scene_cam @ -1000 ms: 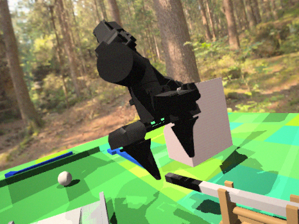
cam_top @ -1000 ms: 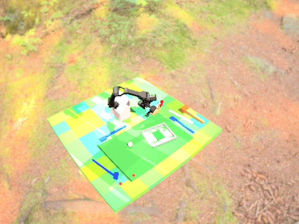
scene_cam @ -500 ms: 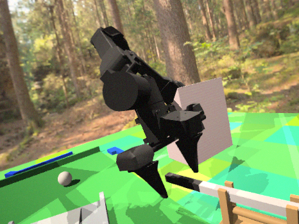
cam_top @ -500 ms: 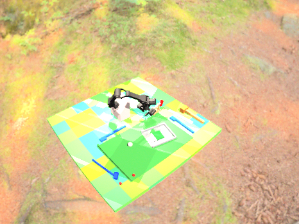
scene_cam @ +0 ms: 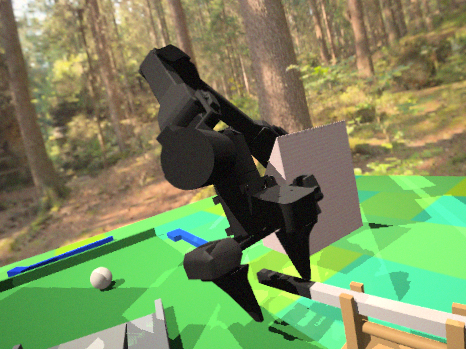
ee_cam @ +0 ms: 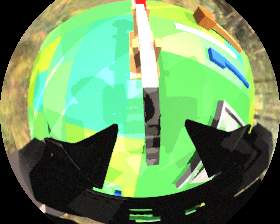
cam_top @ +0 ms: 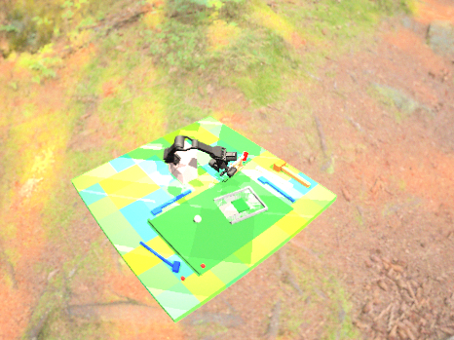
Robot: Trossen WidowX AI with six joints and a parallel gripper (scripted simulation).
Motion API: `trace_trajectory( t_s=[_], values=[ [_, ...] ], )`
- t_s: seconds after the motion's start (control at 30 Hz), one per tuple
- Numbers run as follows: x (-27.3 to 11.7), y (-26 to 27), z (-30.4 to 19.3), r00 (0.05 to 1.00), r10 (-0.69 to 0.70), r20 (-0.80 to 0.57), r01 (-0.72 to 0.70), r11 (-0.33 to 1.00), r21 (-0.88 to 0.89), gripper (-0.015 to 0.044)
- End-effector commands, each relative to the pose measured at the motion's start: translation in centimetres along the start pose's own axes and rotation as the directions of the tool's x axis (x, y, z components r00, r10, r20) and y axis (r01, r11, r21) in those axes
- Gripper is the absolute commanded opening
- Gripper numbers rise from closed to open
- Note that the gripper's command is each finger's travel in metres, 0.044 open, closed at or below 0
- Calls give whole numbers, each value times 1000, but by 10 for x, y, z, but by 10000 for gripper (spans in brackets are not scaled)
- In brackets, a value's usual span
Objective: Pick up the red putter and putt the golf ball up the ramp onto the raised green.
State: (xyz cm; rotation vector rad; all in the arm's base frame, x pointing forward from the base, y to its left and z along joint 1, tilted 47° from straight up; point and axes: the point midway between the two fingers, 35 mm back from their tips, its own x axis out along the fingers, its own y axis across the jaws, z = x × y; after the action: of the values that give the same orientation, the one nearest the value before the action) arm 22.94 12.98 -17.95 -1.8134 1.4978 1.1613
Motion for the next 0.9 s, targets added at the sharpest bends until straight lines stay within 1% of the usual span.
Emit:
trace_trajectory(
  t_s=[0.0, 0.27, 0.77, 0.87],
  values=[
    [10, 4, -3, 1000, 10, -11, -11, 1000, -7, 440],
    [12, 4, -4, 1000, 10, -11, -11, 1000, -7, 440],
    [9, 2, -3, 1000, 7, -4, -7, 1000, -1, 46],
    [9, 2, -3, 1000, 7, -4, -7, 1000, -1, 26]
  ],
)
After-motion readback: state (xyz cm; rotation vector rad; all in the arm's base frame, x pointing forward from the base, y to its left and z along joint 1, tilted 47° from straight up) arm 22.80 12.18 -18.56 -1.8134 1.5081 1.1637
